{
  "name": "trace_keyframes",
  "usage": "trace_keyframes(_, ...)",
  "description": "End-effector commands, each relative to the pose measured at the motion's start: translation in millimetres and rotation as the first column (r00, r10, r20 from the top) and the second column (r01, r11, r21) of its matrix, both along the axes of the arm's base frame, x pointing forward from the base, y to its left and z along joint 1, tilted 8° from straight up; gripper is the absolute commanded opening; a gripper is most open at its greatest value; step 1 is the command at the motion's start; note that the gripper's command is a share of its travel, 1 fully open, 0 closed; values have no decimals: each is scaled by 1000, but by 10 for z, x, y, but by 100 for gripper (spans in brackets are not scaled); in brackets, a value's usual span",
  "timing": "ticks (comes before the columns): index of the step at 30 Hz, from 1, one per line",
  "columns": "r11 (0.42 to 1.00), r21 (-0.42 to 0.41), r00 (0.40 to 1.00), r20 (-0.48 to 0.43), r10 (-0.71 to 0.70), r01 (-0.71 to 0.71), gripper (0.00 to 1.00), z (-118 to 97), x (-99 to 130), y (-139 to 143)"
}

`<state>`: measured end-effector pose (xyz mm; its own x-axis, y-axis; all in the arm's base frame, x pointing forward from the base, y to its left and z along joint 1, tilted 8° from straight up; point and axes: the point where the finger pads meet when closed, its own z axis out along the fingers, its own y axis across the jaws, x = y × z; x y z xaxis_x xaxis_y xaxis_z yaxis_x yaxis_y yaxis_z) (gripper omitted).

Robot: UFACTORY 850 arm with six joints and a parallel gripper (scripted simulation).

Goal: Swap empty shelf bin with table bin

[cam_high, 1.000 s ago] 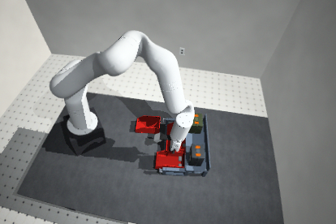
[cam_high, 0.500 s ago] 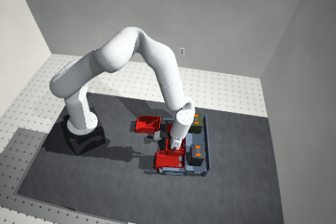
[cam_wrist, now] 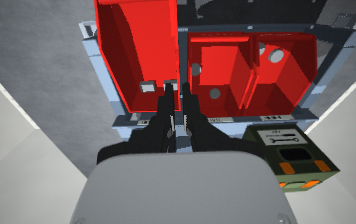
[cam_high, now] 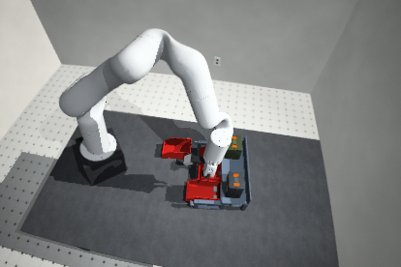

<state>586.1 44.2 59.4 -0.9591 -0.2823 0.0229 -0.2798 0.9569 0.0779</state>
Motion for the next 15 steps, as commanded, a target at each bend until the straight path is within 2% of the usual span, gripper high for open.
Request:
trace_keyframes(1, 1000, 0, 1000, 2, 0, 0, 10, 42, 5, -4)
trace_keyframes(15, 1000, 0, 1000, 2, 0, 0, 10, 80, 2, -8)
